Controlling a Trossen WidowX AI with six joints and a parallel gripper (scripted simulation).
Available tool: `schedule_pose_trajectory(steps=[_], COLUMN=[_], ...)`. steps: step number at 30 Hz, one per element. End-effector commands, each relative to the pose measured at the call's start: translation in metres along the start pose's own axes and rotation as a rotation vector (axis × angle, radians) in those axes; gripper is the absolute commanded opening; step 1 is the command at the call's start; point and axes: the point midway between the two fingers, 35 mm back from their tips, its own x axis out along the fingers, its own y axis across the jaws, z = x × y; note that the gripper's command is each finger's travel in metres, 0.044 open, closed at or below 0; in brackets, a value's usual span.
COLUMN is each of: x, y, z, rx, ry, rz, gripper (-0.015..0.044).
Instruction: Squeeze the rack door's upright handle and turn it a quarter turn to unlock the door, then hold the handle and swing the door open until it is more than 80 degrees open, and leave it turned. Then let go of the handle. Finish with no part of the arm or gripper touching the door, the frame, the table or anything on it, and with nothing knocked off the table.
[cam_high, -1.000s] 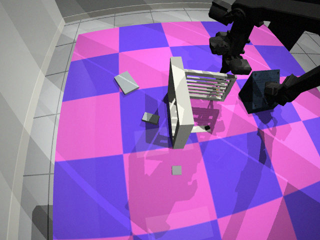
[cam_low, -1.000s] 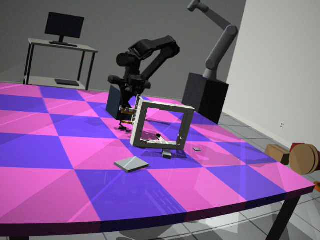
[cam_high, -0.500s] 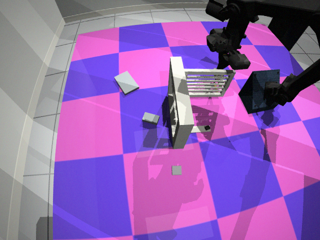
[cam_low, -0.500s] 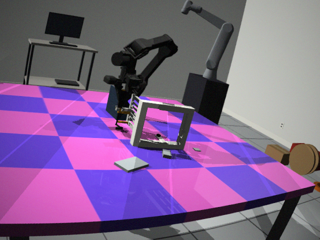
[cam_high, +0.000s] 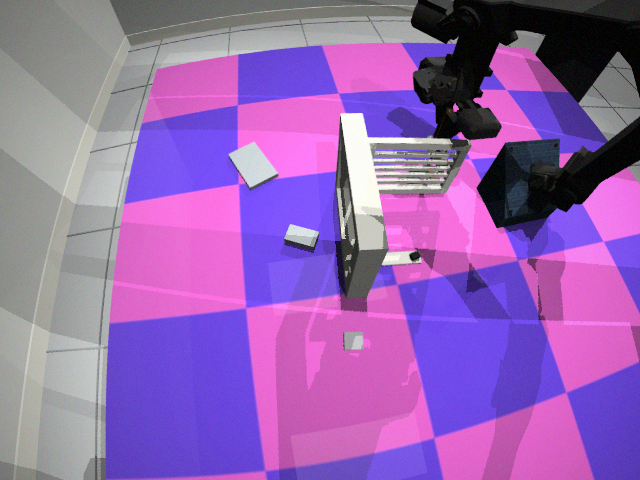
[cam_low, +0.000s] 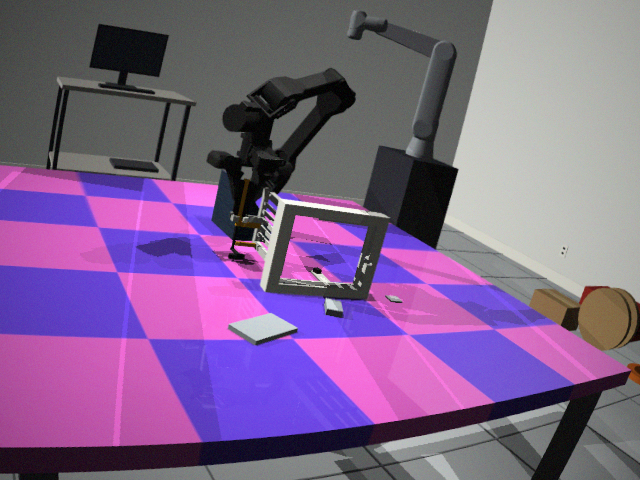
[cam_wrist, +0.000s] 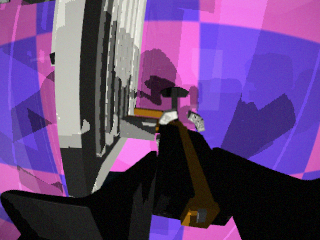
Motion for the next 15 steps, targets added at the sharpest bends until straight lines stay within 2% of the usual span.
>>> schedule_pose_trajectory(steps=[1, 15], x=[0.0, -0.015], y=[0.0, -0.001], z=[0.0, 0.001], rx=[-0.007, -0.006], ry=[0.0, 0.0], rz=[-0.001, -0.002], gripper=[0.0277, 0.0286])
